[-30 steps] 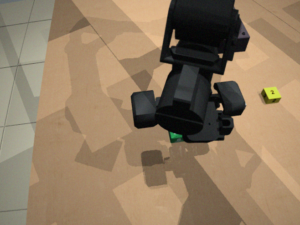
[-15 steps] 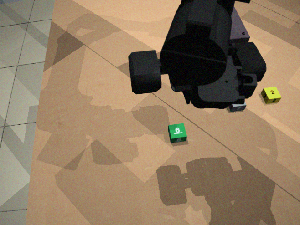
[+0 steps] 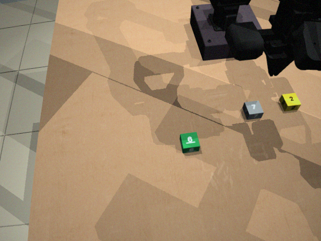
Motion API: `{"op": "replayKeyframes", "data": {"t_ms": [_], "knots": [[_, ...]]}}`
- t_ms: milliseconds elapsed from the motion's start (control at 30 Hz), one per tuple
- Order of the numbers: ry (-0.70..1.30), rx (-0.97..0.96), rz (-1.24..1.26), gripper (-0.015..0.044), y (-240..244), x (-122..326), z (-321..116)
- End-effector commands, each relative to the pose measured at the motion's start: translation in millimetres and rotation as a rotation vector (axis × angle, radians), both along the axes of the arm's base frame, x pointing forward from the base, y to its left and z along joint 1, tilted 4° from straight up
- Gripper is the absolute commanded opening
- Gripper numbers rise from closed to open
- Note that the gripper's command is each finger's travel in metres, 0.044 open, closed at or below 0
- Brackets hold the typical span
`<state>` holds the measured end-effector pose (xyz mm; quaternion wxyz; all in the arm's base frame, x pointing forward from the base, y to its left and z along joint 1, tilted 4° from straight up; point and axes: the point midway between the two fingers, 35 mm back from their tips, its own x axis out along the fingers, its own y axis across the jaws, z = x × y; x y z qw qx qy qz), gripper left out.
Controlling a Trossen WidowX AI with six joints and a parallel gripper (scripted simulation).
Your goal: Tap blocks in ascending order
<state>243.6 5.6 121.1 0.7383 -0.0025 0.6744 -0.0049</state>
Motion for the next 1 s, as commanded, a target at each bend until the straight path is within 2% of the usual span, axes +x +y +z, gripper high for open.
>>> {"op": "replayKeyframes", "data": {"t_ms": [0, 67, 133, 967], "knots": [[0.004, -0.005, -0.007, 0.0020, 0.7, 1.6, -34.3], [0.004, -0.005, -0.007, 0.0020, 0.1, 2.0, -63.9], [0.005, -0.005, -0.007, 0.0020, -0.1, 1.2, -74.3], [0.005, -0.006, -0.007, 0.0020, -0.6, 3.6, -104.5]]}}
